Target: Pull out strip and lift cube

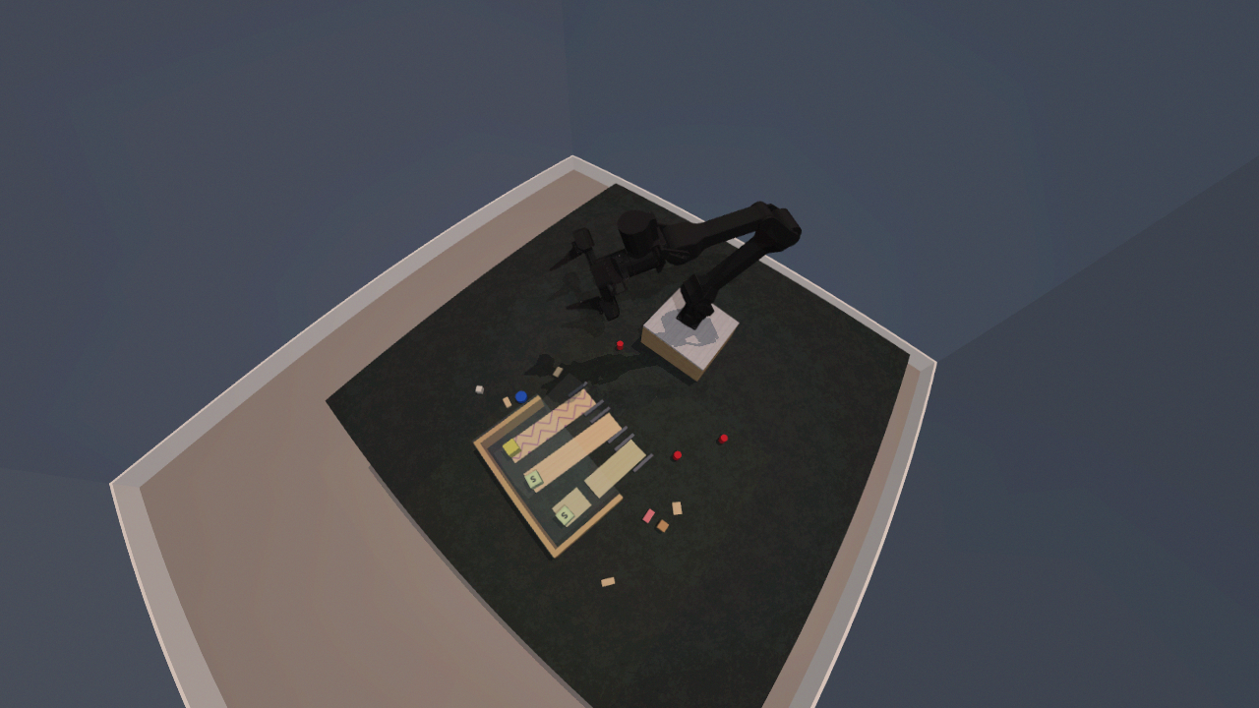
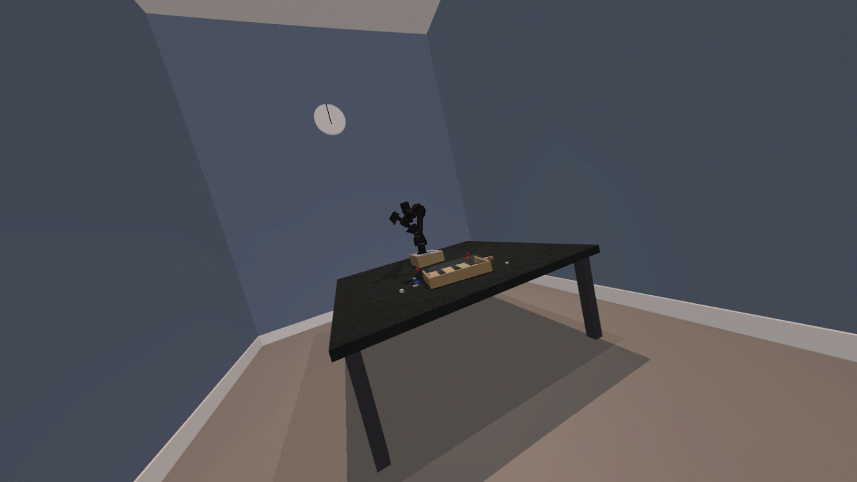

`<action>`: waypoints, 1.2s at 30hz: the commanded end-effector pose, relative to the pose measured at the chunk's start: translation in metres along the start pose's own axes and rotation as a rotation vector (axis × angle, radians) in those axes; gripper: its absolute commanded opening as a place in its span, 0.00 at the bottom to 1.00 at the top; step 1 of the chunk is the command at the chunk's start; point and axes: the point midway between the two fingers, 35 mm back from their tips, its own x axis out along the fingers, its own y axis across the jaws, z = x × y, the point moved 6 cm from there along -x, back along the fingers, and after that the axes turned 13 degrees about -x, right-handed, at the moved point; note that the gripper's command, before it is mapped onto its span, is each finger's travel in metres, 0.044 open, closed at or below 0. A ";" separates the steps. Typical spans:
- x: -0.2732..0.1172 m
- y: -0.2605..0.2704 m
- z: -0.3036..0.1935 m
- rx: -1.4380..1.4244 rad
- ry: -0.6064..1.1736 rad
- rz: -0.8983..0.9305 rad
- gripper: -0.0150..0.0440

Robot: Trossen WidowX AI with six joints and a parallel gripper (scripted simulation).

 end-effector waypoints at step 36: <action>-0.010 0.148 0.077 0.530 -0.036 0.674 0.80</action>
